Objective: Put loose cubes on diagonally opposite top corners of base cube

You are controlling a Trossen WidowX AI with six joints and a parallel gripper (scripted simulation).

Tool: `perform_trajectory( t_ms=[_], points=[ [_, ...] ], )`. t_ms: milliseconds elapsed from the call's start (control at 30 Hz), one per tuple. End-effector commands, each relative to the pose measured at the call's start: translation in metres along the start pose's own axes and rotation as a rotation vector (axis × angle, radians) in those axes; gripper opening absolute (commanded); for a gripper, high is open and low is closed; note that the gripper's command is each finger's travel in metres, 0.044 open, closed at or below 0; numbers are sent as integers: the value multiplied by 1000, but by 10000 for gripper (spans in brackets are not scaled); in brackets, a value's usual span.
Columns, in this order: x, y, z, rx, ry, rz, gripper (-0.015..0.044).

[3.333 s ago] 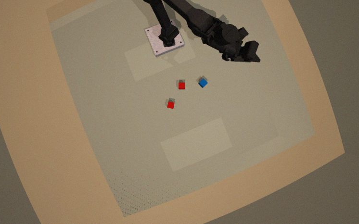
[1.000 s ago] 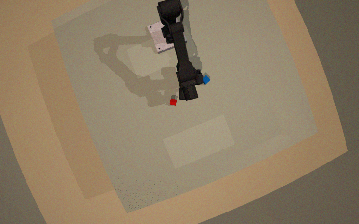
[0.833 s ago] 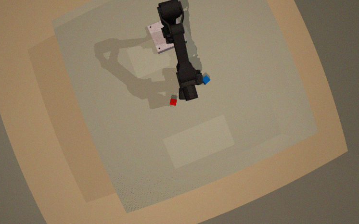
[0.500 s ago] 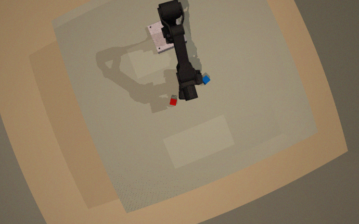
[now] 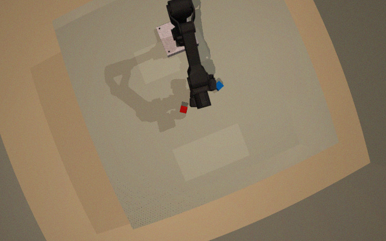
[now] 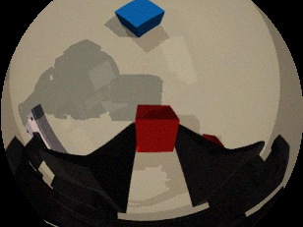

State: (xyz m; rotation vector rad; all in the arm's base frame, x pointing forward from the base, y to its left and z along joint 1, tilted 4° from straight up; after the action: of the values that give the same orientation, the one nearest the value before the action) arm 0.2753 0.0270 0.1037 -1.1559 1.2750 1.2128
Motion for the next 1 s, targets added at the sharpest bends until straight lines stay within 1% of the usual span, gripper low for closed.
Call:
perform_trajectory(
  t_ms=[0,667,967],
  points=[
    [-15,-2,0,4,4,-4,105],
    [-79,3,-1,4,4,-4,105],
    [-77,0,10,14,6,-5,105]
  ],
)
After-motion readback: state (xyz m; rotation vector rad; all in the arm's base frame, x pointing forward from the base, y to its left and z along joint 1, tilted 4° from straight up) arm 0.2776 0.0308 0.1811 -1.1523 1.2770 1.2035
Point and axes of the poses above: the point midway between the two fingers, 35 mm back from their tips, its own x axis out along the fingers, its own y axis across the jaws, z = x × y, the point moved 7 cm from there along -x, back along the fingers, and after that the axes turned 8 degrees about -x, right-handed, at the moved point
